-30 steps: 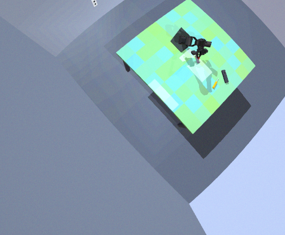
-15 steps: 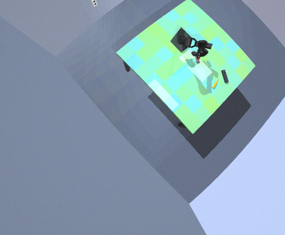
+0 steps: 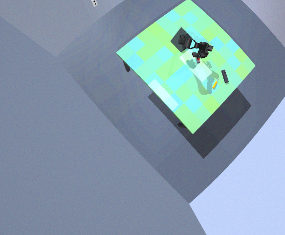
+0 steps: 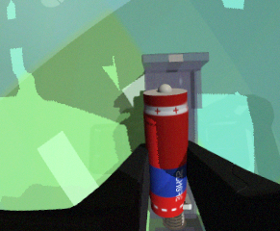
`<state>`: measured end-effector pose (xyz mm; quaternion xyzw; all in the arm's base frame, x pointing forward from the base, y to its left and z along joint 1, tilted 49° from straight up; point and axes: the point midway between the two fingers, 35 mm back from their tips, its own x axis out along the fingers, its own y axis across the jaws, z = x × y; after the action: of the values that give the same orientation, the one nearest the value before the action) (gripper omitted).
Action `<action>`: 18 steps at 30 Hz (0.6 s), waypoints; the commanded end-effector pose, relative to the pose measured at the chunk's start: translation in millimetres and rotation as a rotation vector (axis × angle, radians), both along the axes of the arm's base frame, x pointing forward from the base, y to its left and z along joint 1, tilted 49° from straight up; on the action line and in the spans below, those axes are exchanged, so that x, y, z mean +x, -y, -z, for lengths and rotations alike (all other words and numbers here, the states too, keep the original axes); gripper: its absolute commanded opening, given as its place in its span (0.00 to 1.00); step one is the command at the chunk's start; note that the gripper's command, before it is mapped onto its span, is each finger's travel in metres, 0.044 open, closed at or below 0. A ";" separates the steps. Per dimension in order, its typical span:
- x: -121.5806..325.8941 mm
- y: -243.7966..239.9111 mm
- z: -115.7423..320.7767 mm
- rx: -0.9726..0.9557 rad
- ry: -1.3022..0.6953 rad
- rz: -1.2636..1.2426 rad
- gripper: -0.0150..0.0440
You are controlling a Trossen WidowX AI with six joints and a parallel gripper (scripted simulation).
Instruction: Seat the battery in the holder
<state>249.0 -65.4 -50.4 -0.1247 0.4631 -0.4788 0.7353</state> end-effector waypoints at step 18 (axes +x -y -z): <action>-1.9 6.2 0.3 0.138 -0.091 0.156 0.37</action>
<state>253.0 -68.9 -48.6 -0.0730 0.5171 -0.4906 0.6976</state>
